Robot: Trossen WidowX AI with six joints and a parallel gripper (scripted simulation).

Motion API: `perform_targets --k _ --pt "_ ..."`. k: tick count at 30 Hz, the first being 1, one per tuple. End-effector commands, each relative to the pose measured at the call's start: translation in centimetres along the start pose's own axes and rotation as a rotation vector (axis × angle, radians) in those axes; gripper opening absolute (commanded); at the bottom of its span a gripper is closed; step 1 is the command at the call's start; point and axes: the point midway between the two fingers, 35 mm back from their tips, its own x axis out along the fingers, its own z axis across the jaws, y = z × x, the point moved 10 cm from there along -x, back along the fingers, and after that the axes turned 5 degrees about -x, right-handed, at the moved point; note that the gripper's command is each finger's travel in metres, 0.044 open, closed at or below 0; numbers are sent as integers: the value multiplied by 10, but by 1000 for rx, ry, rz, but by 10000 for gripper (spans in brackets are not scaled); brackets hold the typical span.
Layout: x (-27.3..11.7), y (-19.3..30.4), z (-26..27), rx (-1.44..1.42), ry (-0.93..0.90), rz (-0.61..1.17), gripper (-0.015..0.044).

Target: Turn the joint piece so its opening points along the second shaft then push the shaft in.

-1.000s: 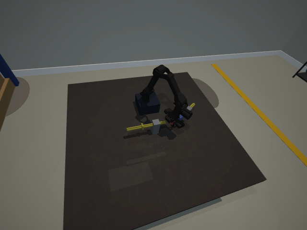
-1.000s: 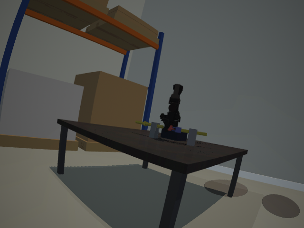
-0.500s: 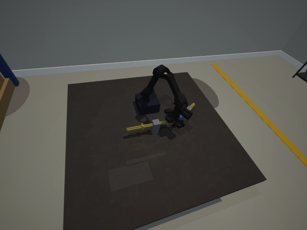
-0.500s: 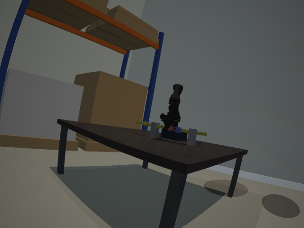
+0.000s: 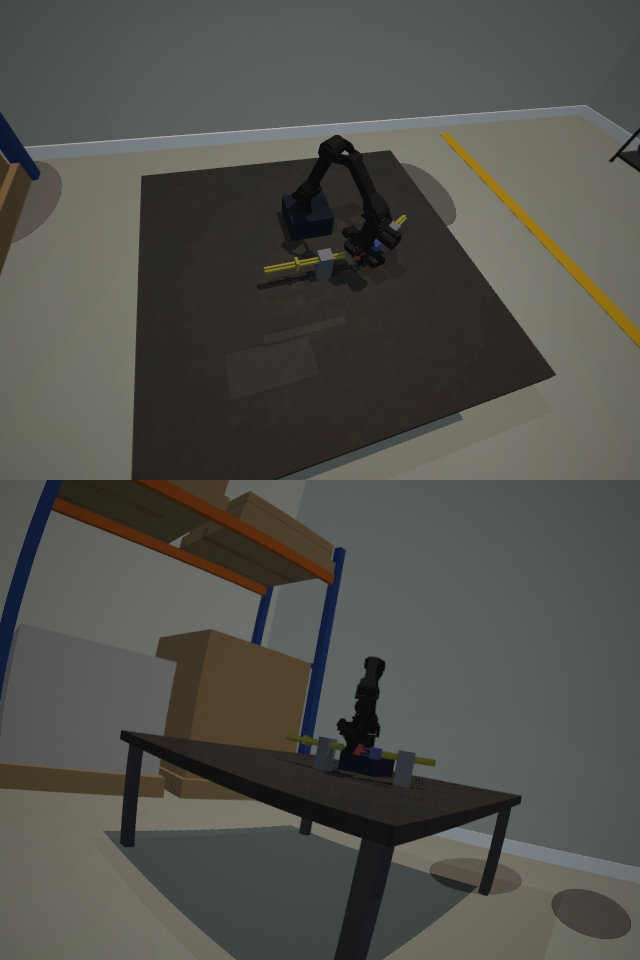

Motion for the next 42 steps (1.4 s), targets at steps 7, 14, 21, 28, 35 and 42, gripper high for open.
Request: perform_targets --k 7,14,21,28,35,42 --pt "0 0 0 0 0 0 147" --pt "0 0 0 0 0 0 68" --pt "0 0 0 0 0 0 0" --pt "3 -4 -4 84 7 48 0" --pt "6 -8 -9 180 12 103 0" --pt "9 -11 -14 265 11 150 0"
